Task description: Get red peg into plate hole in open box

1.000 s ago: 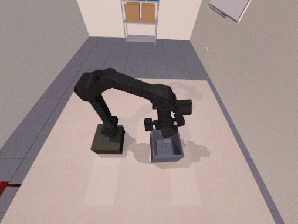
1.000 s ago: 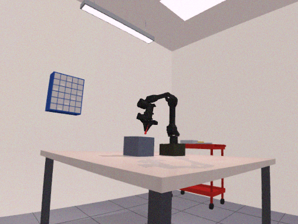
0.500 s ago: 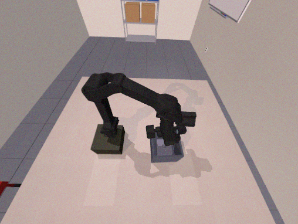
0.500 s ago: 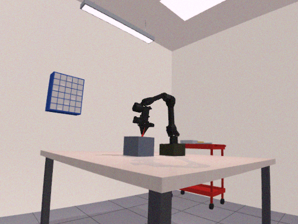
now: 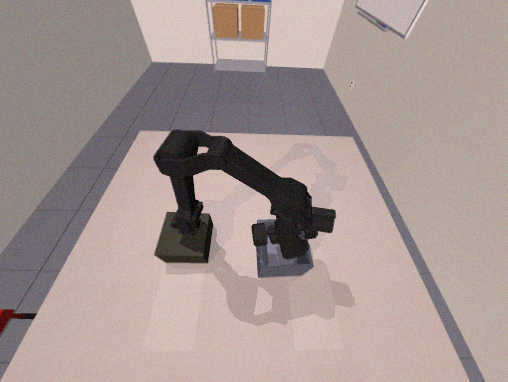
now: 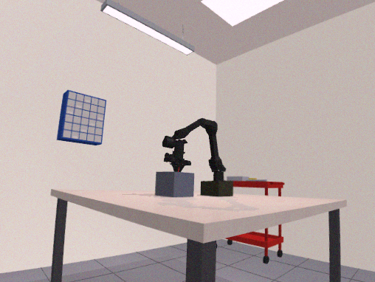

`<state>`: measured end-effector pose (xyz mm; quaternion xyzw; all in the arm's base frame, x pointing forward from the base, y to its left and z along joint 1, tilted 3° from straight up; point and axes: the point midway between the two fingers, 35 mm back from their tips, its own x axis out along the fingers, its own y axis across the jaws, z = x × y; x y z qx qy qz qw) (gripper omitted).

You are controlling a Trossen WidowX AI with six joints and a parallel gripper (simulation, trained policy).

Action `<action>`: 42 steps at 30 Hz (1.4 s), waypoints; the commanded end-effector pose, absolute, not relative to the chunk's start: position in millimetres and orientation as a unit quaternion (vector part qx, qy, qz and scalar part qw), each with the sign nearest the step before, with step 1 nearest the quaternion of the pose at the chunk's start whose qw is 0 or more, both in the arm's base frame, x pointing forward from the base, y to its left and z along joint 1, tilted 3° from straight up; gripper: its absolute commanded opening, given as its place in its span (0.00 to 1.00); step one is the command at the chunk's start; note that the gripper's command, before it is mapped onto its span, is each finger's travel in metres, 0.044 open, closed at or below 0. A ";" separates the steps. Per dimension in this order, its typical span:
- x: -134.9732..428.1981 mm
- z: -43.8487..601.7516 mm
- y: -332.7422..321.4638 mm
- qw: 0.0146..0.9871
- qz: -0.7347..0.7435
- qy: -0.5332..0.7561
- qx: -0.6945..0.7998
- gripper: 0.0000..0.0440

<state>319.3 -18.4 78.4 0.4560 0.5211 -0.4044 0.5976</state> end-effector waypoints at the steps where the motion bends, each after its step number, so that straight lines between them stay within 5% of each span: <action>1: 322.5 69.5 -20.8 0.597 -0.399 0.526 0.455 0.00; 15: 329.7 37.7 -25.7 0.600 -0.393 0.543 0.437 0.01; 23: 331.8 28.0 -28.1 0.597 -0.396 0.556 0.422 0.27; 42: 339.1 50.9 -29.7 0.533 -0.358 0.598 0.479 0.45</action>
